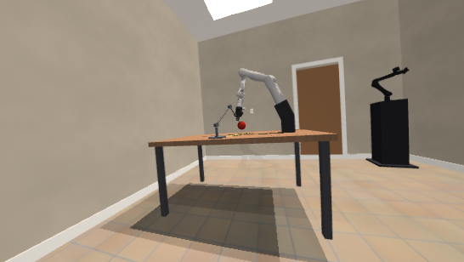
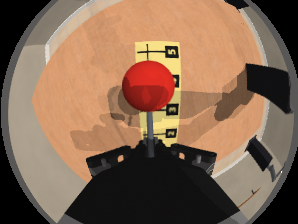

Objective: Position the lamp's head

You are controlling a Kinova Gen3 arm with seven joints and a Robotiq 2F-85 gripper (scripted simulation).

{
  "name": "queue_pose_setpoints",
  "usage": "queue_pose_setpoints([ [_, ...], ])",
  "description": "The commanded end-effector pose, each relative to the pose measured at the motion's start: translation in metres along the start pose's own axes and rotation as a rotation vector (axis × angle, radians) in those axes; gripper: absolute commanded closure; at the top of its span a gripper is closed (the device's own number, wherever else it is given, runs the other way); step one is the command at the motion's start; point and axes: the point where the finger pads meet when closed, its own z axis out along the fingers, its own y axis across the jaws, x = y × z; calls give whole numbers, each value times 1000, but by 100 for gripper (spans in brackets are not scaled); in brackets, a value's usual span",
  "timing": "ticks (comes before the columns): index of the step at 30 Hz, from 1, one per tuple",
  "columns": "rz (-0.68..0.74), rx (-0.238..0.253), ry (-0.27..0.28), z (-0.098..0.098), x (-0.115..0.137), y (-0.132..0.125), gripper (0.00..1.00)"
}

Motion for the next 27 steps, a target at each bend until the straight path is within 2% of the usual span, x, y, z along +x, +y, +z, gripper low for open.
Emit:
queue_pose_setpoints([
  [1,-1,1,0,0,0,-1,100],
  [8,-1,1,0,0,0,0,100],
  [23,-1,-2,-1,-1,41,0,100],
  [27,-1,-2,-1,-1,46,0,100],
])
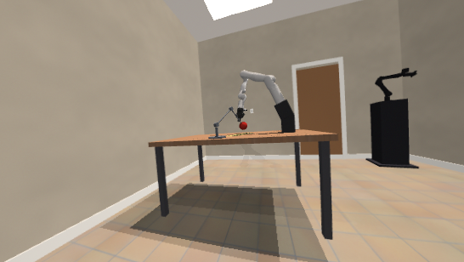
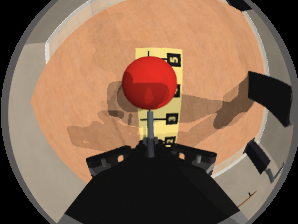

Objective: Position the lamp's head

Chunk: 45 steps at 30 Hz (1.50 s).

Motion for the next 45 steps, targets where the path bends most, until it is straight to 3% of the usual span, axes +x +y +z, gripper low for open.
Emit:
queue_pose_setpoints([
  [1,21,6,13,-2,18,-1,100],
  [13,22,6,13,-1,46,0,100],
  [45,22,6,13,-2,49,-1,100],
])
